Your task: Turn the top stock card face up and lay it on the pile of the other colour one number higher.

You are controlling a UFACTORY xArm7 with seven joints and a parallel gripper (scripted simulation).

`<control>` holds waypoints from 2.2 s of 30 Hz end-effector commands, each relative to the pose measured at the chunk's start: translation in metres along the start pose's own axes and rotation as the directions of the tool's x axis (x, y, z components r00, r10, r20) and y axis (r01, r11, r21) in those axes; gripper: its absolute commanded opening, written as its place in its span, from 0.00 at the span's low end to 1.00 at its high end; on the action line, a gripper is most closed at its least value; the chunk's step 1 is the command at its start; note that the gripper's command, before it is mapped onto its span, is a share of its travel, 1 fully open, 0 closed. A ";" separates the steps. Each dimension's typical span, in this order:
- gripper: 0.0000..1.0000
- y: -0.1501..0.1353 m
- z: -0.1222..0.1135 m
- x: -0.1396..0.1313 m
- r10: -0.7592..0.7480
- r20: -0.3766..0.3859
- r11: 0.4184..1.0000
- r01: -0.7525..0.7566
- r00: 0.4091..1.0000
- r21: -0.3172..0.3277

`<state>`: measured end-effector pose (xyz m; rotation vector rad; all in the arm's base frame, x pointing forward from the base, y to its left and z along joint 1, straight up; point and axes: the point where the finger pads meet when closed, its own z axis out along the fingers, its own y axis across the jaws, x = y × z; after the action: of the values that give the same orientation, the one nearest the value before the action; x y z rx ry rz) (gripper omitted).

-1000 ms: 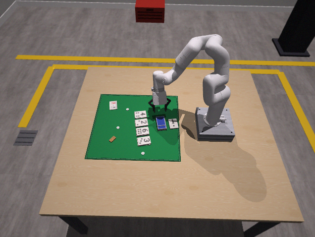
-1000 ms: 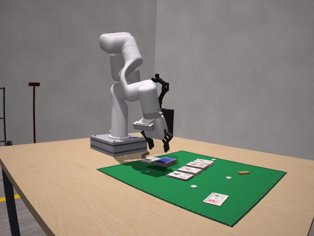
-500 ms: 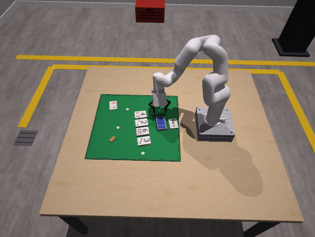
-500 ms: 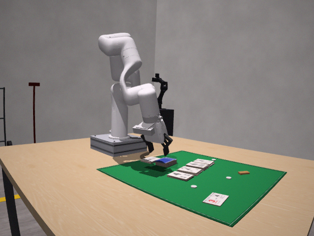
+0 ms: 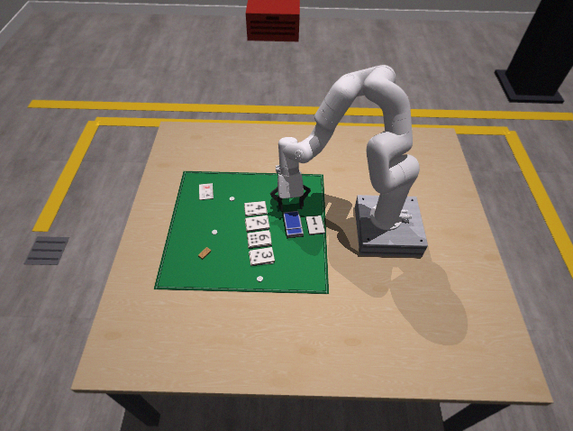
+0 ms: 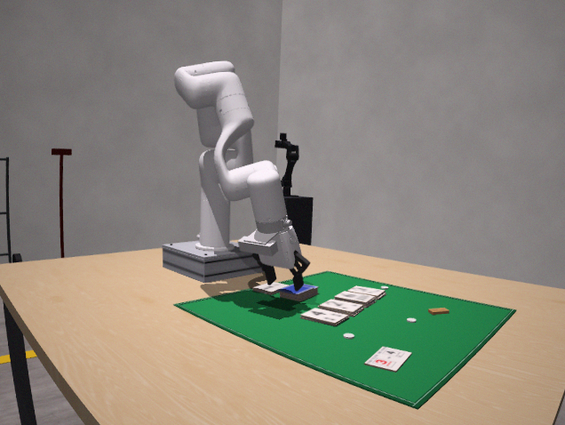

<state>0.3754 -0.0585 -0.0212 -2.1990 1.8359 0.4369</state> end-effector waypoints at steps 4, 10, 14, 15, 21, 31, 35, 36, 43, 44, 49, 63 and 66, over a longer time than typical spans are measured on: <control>0.87 -0.002 0.005 0.003 -0.001 -0.003 1.000 0.001 1.000 0.003; 0.87 -0.001 0.007 0.004 -0.001 -0.003 1.000 0.001 1.000 0.003; 0.87 -0.001 0.007 0.004 -0.001 -0.003 1.000 0.001 1.000 0.003; 0.87 -0.001 0.007 0.004 -0.001 -0.003 1.000 0.001 1.000 0.003; 0.87 -0.001 0.007 0.004 -0.001 -0.003 1.000 0.001 1.000 0.003; 0.87 -0.001 0.007 0.004 -0.001 -0.003 1.000 0.001 1.000 0.003; 0.87 -0.001 0.007 0.004 -0.001 -0.003 1.000 0.001 1.000 0.003; 0.87 -0.001 0.007 0.004 -0.001 -0.003 1.000 0.001 1.000 0.003; 0.87 -0.002 0.007 0.004 -0.001 -0.003 1.000 0.001 1.000 0.003; 0.87 -0.002 0.007 0.004 -0.001 -0.003 1.000 0.001 1.000 0.003; 0.87 -0.002 0.010 0.004 -0.001 -0.003 1.000 0.001 1.000 0.003; 0.87 -0.003 0.014 0.004 -0.001 -0.003 1.000 0.001 1.000 0.003; 0.87 -0.003 0.014 0.004 -0.001 -0.003 1.000 0.001 1.000 0.003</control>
<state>0.3764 -0.0561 -0.0369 -2.1993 1.8361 0.4363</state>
